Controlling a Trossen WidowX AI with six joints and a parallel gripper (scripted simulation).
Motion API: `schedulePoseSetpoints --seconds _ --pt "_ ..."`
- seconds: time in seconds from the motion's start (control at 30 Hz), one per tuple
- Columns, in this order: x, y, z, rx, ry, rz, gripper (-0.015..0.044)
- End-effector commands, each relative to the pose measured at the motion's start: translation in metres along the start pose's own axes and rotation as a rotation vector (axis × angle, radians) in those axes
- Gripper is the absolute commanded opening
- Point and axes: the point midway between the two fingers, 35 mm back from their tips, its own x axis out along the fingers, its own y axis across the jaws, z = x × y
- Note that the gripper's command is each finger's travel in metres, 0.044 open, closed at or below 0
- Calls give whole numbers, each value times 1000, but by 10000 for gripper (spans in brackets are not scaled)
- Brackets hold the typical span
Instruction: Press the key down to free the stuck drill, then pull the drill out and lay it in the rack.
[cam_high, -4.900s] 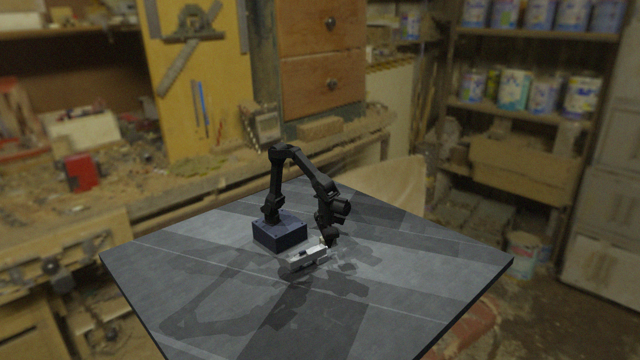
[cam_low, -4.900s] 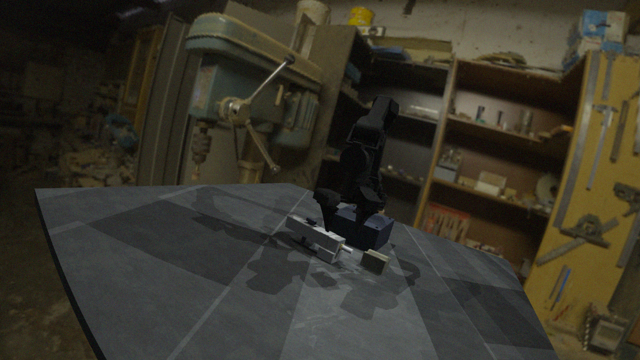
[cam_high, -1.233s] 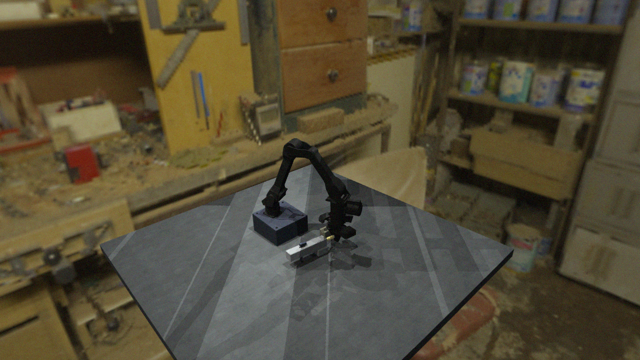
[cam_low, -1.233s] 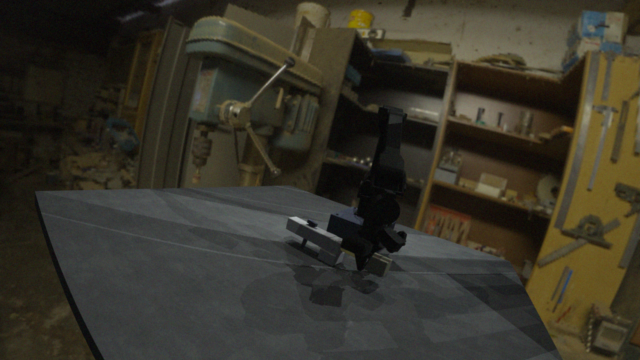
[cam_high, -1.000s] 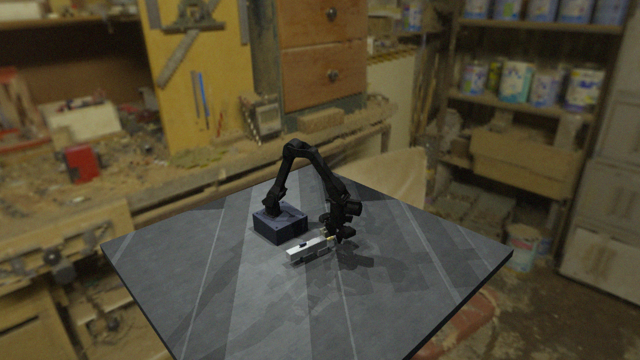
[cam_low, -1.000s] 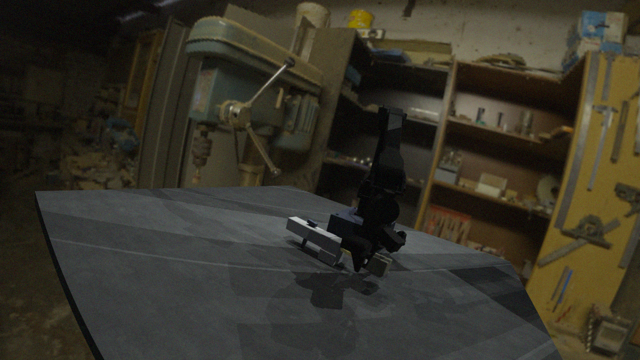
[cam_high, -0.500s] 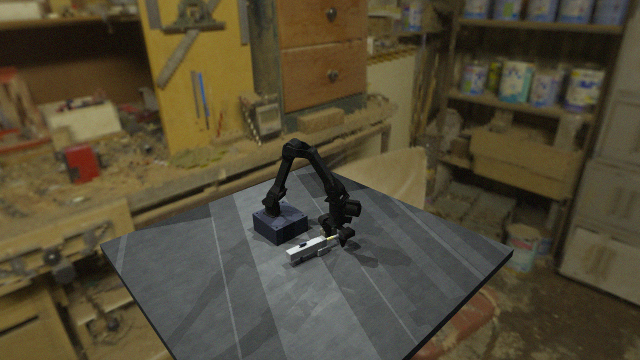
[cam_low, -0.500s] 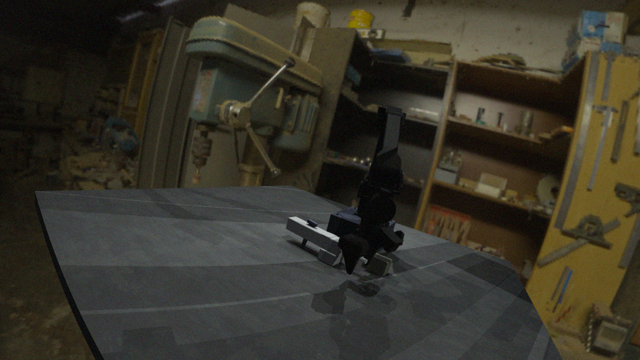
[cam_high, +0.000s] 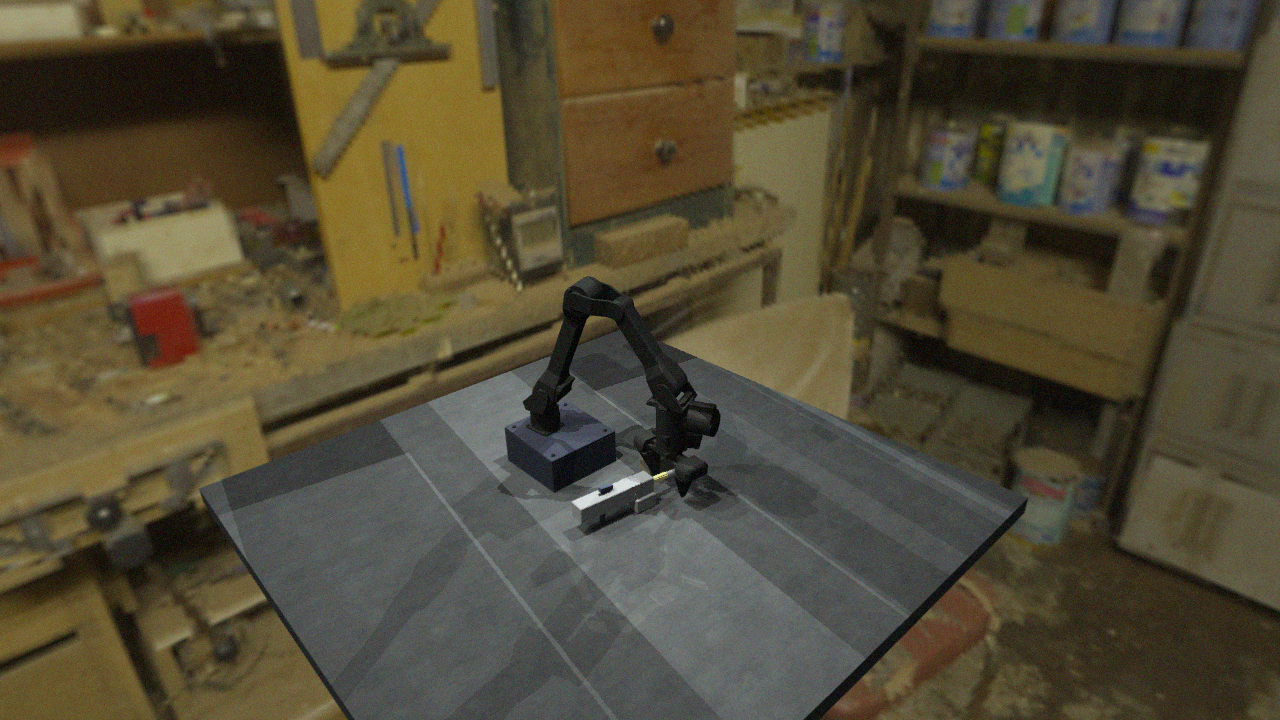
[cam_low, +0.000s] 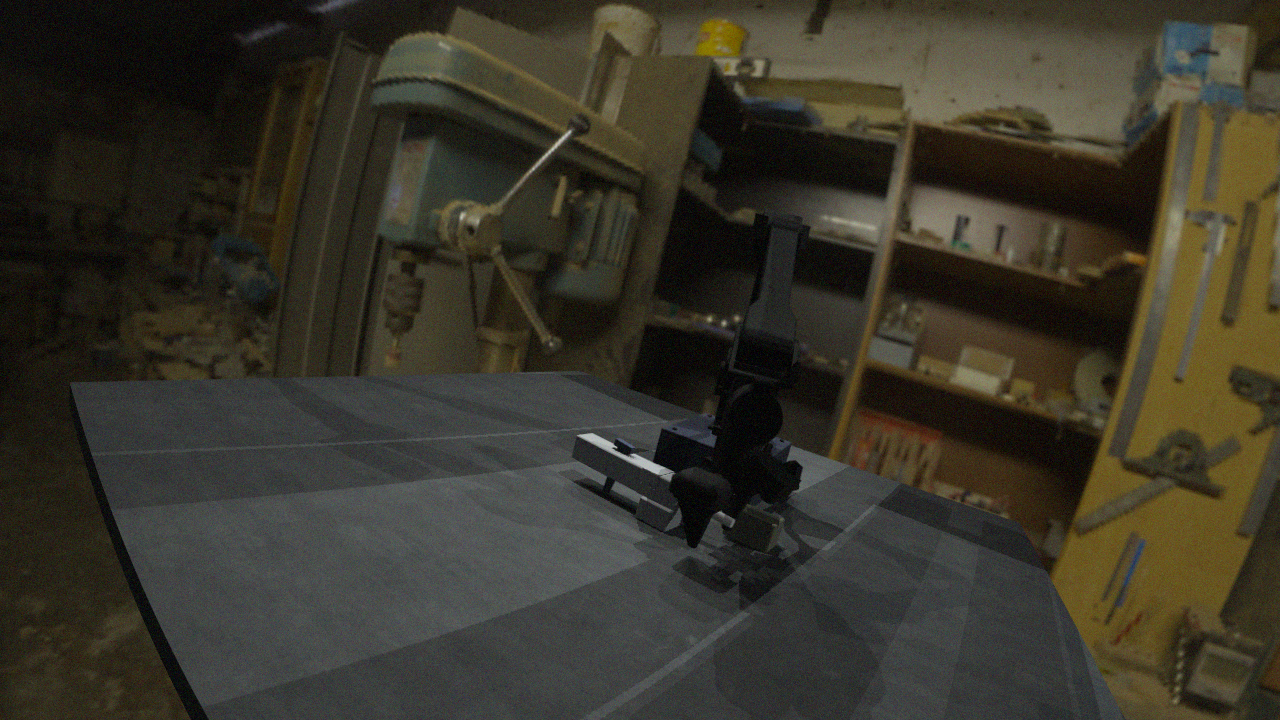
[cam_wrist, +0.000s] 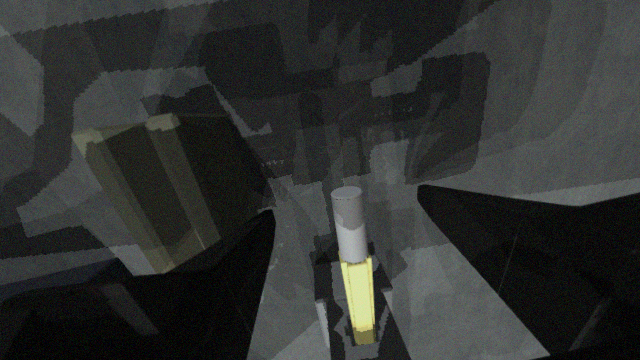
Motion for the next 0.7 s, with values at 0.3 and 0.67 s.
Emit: schedulePoseSetpoints --seconds 0.3,0.67 --pt "1 1 -4 0 0 -1 414" --pt "1 1 -4 0 0 -1 125"
